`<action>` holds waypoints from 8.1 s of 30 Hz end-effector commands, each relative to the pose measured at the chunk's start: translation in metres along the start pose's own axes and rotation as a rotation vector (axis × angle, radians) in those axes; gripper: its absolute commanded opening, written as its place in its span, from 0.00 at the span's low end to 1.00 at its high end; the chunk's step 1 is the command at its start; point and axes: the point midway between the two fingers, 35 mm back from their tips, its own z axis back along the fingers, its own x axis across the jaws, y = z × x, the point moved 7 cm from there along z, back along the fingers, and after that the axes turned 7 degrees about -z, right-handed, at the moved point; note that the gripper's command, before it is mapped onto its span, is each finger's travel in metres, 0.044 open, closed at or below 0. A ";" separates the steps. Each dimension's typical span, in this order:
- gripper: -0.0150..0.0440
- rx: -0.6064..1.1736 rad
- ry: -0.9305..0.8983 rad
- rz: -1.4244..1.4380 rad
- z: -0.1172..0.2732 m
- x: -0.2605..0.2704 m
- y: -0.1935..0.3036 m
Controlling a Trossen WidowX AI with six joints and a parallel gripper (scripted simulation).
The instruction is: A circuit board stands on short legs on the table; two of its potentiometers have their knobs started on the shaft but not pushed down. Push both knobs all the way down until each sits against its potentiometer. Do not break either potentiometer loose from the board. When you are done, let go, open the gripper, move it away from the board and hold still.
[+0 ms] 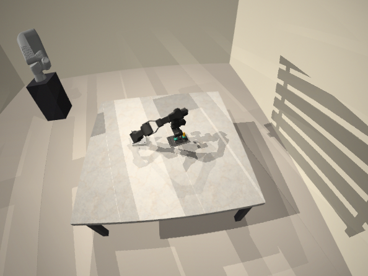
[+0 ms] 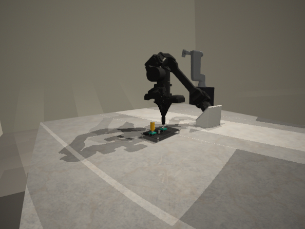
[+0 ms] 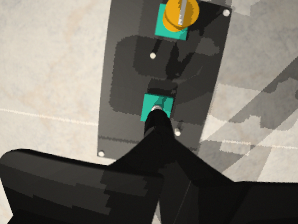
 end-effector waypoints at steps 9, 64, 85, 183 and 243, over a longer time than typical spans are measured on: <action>0.25 0.001 0.005 0.003 -0.003 0.000 0.001; 0.25 0.001 0.006 0.002 -0.022 -0.001 0.001; 0.25 0.001 0.006 0.002 -0.030 -0.001 0.001; 0.25 0.001 0.006 0.002 -0.035 -0.001 0.001; 0.57 -0.004 0.010 0.006 -0.007 0.001 0.001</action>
